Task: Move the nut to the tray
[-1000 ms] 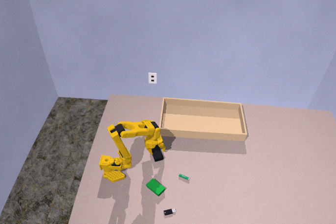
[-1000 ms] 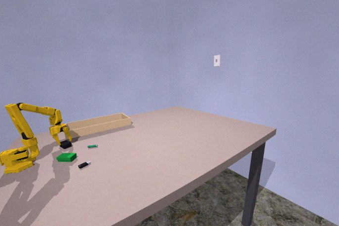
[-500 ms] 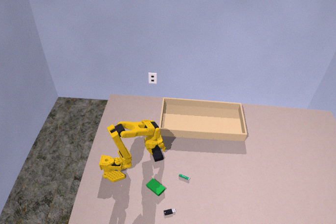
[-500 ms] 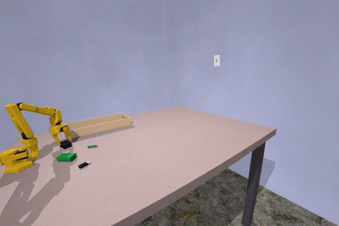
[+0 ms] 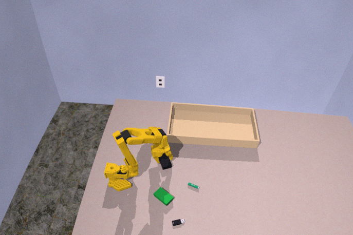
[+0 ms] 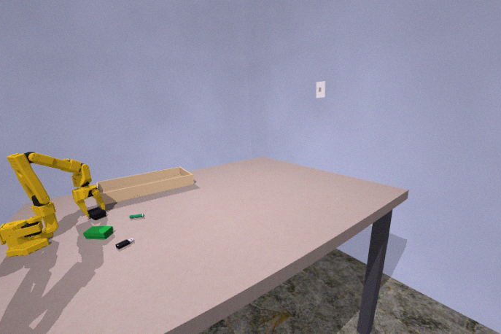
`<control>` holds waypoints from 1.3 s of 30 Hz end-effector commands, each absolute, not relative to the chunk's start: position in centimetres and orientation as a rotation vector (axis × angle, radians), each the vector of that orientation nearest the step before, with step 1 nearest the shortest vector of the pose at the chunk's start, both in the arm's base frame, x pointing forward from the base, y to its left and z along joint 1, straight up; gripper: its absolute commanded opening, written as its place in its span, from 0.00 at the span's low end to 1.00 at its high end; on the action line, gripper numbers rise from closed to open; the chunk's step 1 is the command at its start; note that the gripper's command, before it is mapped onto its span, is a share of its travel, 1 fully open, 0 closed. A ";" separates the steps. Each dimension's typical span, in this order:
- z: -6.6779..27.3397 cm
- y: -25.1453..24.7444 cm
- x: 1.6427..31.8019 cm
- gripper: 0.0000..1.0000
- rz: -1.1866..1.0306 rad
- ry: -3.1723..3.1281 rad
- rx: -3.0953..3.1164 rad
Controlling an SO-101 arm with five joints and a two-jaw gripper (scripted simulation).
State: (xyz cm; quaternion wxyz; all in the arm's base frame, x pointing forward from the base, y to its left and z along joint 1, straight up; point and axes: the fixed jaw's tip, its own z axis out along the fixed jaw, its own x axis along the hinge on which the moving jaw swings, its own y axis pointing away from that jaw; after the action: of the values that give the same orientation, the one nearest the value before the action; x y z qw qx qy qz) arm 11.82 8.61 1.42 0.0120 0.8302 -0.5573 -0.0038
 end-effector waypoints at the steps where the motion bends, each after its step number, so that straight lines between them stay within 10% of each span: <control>1: 1.6 8.9 12.0 0.29 0.000 -1.737 2.618; 39: 1.6 8.9 12.0 0.23 0.000 -1.737 2.618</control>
State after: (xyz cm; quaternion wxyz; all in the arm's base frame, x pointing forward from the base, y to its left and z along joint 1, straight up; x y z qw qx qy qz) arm 11.84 8.62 1.43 0.0111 0.8302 -0.5574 -0.0034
